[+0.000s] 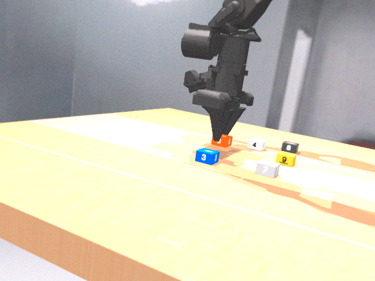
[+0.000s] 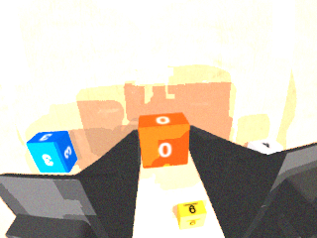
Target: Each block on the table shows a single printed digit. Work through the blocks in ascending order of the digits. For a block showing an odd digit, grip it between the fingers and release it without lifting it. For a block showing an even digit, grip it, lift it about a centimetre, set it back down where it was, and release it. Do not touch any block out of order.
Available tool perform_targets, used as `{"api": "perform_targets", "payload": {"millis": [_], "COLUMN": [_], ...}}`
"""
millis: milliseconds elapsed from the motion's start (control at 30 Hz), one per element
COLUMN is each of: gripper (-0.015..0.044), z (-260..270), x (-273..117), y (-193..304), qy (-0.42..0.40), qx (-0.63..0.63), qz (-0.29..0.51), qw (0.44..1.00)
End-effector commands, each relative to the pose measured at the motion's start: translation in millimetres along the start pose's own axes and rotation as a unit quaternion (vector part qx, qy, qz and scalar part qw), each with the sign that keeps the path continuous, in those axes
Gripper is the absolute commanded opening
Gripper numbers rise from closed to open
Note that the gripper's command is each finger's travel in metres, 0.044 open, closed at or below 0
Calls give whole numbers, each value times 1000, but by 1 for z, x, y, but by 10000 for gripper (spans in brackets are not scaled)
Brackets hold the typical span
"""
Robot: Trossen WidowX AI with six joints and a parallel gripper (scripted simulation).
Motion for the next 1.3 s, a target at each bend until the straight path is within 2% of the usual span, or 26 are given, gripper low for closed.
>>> {"api": "perform_targets", "payload": {"millis": [0, 633, 1000, 1067, 1167, 1267], "gripper": [120, 120, 400, 400, 400, 400], "z": [0, 0, 0, 0, 0, 0], "x": [0, 14, 14, 12, -19, -22], "y": [0, 0, 0, 0, 0, 0], "qy": [1, 1, 1, 1, 1, 1], "qx": [-2, -2, -2, -2, -2, -2], "qz": [0, 0, 0, 0, 0, 0], "qw": [1000, 1000, 1000, 1000, 1000, 1000]}}
Point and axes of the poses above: the point midway between the two fingers, 35 mm back from their tips, its own x axis out along the fingers, its own z axis across the jaws, y = z × x, the point moved 8 cm from there along -x, back along the fingers, and after that the axes turned 10 degrees about x, right-handed, at the moved point
